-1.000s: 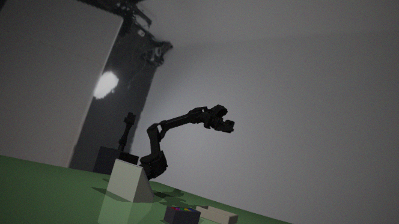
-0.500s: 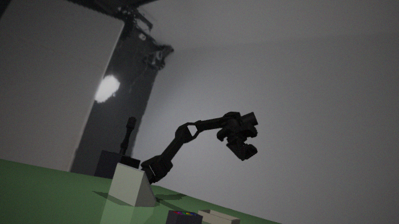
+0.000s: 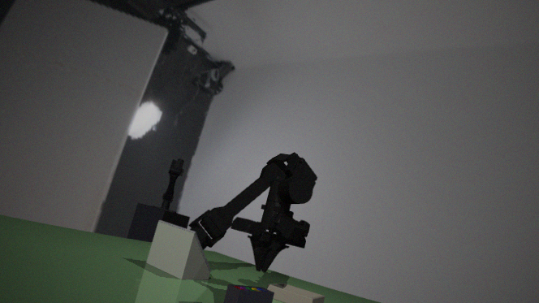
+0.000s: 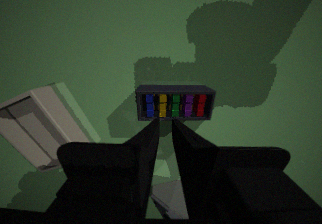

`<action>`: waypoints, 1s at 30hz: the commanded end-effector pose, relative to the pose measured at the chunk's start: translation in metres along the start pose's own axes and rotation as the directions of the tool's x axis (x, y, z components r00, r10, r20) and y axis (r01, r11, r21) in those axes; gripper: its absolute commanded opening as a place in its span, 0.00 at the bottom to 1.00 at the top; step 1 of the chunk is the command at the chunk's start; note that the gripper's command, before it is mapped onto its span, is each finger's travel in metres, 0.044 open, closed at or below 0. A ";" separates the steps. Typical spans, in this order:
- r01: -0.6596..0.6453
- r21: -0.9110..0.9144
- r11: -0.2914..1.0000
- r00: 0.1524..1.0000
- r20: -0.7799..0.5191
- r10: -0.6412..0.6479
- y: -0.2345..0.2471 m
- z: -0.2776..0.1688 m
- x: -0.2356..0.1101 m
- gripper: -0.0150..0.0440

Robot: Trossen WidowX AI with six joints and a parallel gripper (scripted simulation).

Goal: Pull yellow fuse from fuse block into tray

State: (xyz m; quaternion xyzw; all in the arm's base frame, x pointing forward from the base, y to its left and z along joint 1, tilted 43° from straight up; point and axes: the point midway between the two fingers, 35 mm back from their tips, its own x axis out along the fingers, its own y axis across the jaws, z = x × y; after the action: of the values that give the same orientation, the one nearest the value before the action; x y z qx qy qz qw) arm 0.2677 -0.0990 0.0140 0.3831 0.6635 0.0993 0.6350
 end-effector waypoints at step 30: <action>-0.041 -0.021 0.999 0.999 -0.015 0.040 -0.001 0.001 0.030 0.36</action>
State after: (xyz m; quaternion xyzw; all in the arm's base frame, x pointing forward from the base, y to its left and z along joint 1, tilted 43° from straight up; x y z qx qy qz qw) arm 0.2712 -0.0836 -0.0074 0.3857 0.6587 0.1225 0.6343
